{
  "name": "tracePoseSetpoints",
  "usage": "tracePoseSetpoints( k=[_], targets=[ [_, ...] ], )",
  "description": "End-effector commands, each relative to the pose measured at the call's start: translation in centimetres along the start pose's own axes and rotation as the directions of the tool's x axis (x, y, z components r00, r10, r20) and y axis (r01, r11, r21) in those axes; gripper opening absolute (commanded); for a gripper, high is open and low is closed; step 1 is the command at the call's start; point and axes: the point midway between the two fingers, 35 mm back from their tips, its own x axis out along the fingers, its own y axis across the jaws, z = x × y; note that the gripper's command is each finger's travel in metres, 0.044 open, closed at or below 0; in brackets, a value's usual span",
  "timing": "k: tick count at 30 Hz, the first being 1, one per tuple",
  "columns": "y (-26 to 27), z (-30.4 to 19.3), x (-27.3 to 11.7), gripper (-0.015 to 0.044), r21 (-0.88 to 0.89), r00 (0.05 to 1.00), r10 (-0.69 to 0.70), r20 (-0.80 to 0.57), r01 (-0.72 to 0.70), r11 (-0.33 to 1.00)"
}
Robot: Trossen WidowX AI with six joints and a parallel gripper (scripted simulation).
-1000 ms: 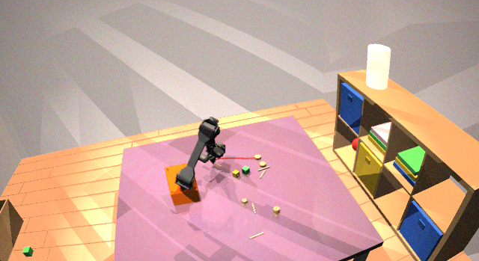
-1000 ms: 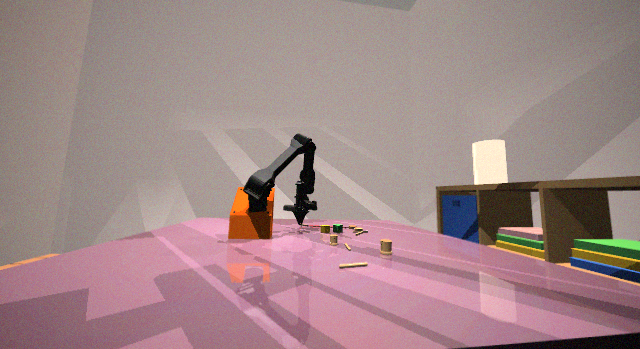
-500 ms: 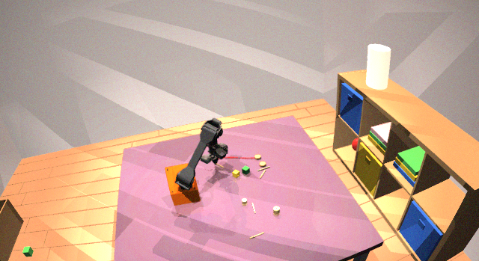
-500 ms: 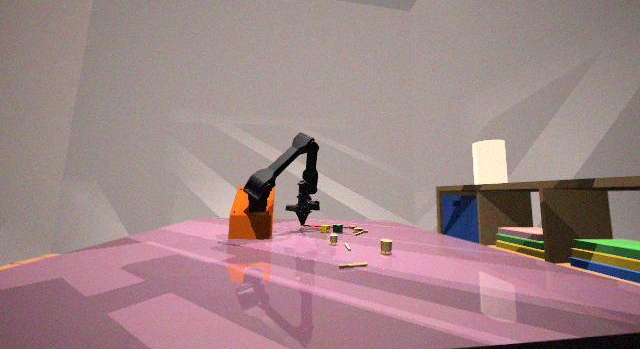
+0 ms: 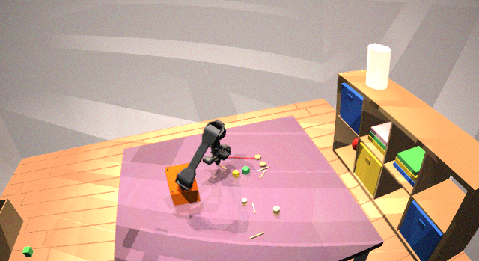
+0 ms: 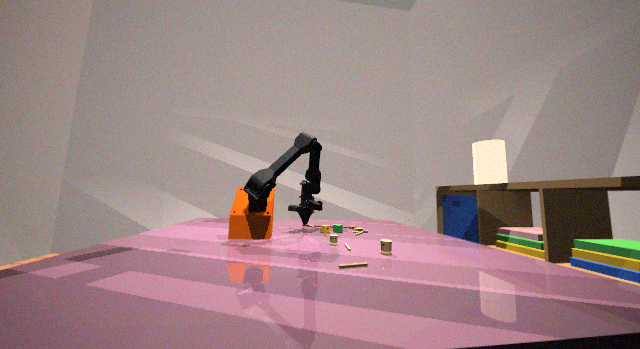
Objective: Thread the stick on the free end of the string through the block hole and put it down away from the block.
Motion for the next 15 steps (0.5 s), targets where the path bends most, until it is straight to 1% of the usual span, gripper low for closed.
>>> tracePoseSetpoints(
  k=[1, 15],
  targets=[
    [0.1, 0.7, -0.1, 0.0, -0.001, 1.0, 0.005, 0.003, -0.005, 1.0],
    [0.0, 2.6, -0.1, 0.0, 0.0, 1.0, 0.003, 0.005, -0.003, 1.0]
  ],
)
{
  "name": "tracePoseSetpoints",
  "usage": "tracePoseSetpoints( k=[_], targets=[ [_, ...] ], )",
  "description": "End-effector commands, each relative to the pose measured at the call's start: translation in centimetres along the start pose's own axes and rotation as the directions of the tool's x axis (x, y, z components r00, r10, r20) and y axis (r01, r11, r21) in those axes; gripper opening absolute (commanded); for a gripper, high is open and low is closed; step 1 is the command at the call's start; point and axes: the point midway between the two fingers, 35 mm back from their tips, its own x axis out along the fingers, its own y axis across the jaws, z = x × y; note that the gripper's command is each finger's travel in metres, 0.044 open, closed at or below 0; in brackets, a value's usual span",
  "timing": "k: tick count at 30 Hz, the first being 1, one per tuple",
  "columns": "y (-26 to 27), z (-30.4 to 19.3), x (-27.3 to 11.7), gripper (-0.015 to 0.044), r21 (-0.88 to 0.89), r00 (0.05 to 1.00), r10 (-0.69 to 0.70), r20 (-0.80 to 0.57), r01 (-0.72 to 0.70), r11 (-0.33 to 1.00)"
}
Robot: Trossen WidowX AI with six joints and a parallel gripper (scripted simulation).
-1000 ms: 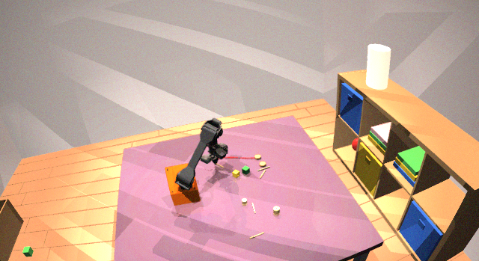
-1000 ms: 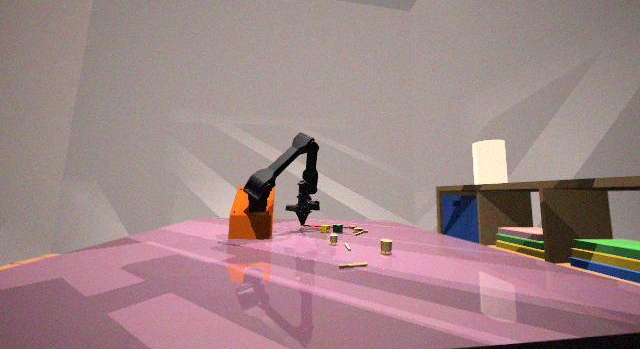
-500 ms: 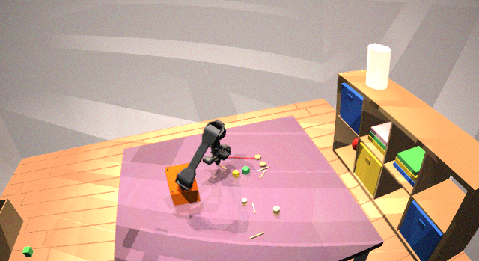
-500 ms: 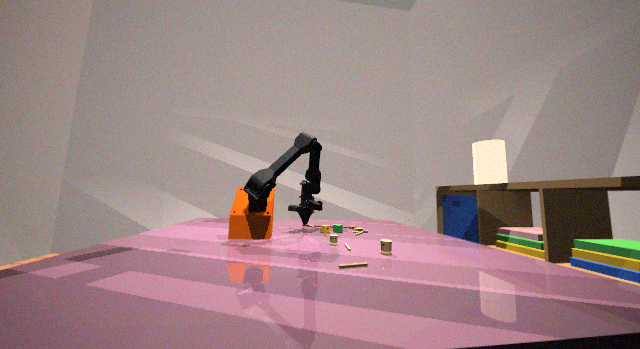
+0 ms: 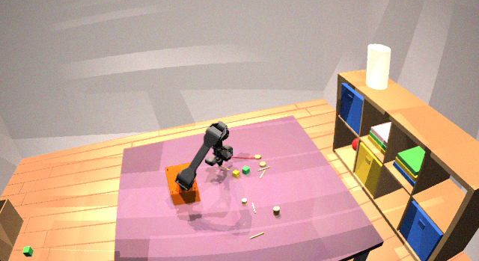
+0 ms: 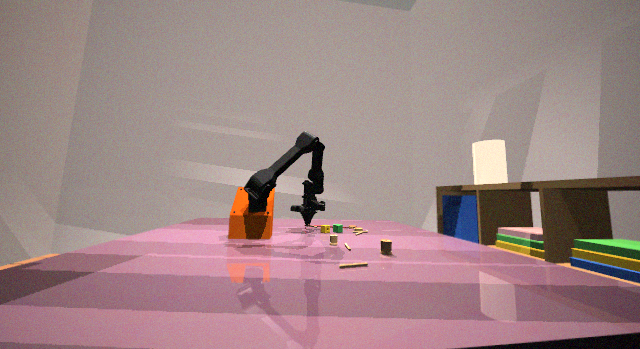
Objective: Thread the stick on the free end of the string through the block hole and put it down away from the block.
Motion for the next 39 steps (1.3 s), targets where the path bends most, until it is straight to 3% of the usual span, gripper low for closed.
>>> tracePoseSetpoints(
  k=[1, 39],
  targets=[
    [0.0, 0.7, -0.1, 0.0, -0.001, 1.0, 0.004, 0.004, -0.004, 1.0],
    [-0.3, 4.2, 0.0, 0.0, 0.001, 1.0, -0.002, 0.008, 0.002, 1.0]
  ],
)
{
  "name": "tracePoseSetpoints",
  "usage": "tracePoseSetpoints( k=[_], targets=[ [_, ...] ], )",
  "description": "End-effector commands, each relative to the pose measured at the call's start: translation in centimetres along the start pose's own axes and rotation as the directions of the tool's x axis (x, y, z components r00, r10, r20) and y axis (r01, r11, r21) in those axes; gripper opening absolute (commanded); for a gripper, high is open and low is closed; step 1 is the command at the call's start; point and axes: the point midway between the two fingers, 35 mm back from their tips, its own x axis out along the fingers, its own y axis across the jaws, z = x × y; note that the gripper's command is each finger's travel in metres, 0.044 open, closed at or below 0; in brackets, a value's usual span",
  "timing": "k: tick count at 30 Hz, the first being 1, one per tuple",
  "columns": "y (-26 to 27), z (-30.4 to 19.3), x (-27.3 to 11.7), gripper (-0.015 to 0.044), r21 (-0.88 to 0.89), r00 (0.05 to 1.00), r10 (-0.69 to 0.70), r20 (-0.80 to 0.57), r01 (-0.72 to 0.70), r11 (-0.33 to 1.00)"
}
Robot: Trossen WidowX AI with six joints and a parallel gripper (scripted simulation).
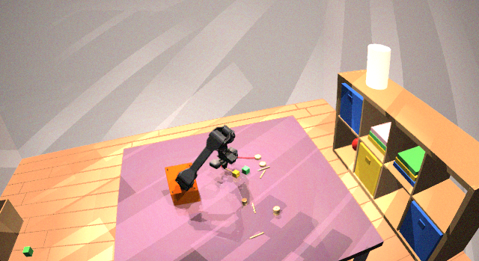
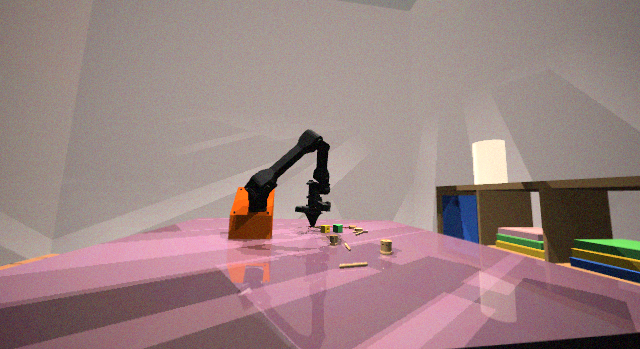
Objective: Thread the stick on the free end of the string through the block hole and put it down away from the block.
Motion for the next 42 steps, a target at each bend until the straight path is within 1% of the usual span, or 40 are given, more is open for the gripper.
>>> tracePoseSetpoints(
  k=[1, 42],
  targets=[
    [0.1, 0.2, -0.1, 0.0, -0.002, 1.0, 0.001, 0.003, -0.001, 1.0],
    [0.0, 5.3, -0.2, 0.0, -0.002, 1.0, -0.001, 0.006, 0.001, 1.0]
  ],
)
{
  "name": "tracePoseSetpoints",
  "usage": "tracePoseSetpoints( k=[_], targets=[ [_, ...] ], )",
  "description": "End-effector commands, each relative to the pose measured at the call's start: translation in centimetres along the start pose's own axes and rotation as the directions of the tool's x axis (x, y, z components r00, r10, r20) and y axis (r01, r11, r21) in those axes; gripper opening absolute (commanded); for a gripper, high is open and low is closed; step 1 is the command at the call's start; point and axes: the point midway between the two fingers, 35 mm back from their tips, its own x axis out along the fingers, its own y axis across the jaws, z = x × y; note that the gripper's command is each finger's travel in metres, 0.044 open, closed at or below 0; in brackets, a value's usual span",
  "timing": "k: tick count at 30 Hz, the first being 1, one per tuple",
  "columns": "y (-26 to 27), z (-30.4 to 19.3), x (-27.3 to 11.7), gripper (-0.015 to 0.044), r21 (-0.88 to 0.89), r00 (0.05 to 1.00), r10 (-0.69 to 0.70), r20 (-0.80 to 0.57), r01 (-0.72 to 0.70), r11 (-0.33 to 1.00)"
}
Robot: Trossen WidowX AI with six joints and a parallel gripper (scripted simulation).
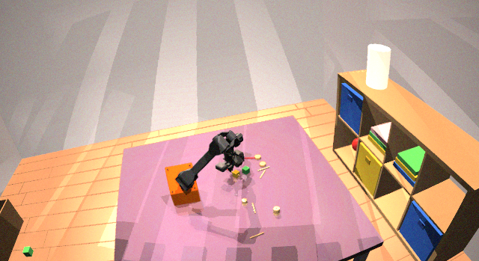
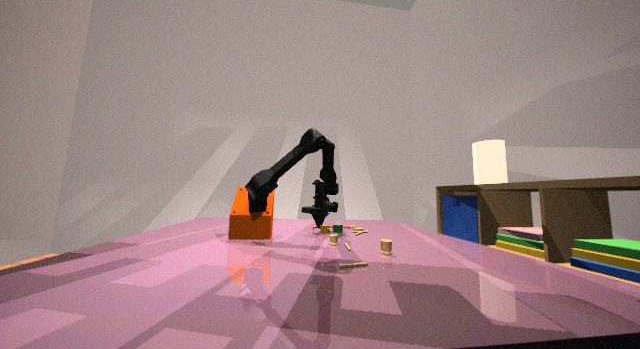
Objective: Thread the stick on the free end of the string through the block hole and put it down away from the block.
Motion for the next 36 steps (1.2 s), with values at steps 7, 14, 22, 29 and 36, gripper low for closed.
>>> tracePoseSetpoints(
  k=[7, 14, 22, 29, 36],
  targets=[
    [0.0, 1.2, -0.1, 0.0, -0.001, 1.0, 0.002, 0.004, -0.002, 1.0],
    [0.0, 0.9, 0.0, 0.0123, 0.002, 1.0, 0.001, 0.0, -0.001, 1.0],
    [0.2, 0.6, -7.1, 0.0123, 0.001, 1.0, 0.005, -0.004, -0.005, 1.0],
    [0.1, 0.6, -8.1, 0.0123, 0.001, 1.0, 0.004, -0.003, -0.004, 1.0],
    [0.4, 1.2, -7.8, 0.0123, -0.328, 1.0, 0.017, 0.005, -0.015, 0.944]
  ],
)
